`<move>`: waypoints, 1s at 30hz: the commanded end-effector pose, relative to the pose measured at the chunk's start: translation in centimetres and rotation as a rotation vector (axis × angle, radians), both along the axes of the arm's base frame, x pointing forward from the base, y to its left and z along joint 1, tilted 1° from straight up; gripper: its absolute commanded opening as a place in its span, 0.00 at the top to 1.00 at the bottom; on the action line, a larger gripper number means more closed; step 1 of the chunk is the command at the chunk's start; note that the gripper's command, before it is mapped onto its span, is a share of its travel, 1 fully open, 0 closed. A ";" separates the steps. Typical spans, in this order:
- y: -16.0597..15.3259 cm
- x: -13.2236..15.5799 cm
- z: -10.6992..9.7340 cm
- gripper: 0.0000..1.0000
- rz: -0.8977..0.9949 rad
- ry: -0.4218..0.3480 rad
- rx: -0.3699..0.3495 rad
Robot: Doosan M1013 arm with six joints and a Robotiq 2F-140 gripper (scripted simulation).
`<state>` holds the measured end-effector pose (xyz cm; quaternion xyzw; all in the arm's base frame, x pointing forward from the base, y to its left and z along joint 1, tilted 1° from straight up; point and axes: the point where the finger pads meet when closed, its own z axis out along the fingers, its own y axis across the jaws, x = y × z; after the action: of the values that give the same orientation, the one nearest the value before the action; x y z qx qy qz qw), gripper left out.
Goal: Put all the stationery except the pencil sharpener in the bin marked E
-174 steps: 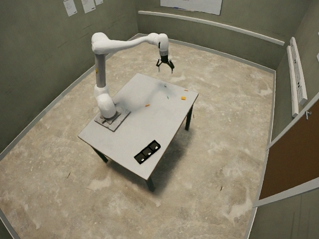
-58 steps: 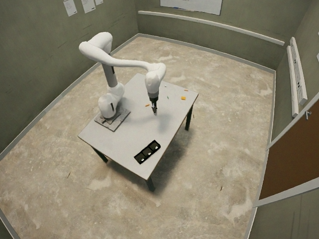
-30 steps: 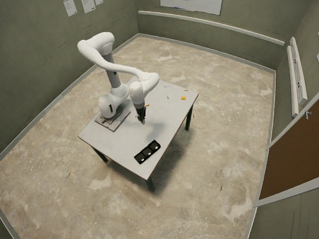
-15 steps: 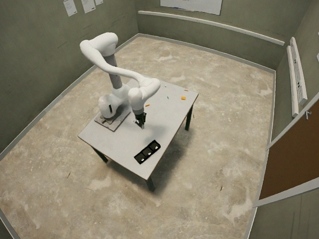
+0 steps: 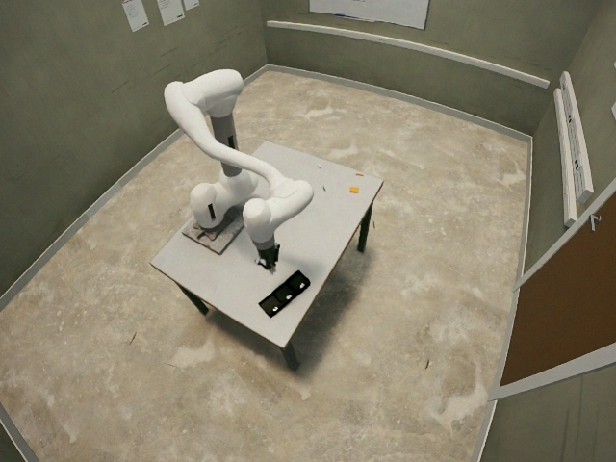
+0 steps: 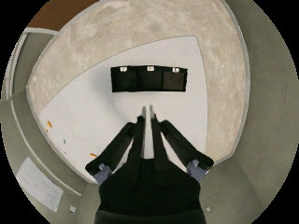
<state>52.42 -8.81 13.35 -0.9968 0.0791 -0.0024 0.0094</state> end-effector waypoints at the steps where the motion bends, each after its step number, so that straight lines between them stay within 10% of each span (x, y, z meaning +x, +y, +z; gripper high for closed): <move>1: -2.2 1.2 -1.1 0.85 0.001 0.000 0.001; 11: -8.8 4.9 -4.5 0.85 0.001 0.000 0.001; 30: -9.7 5.4 -7.7 0.85 0.001 0.000 0.001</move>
<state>57.78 -18.54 5.81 -0.9968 0.0788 -0.0024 0.0097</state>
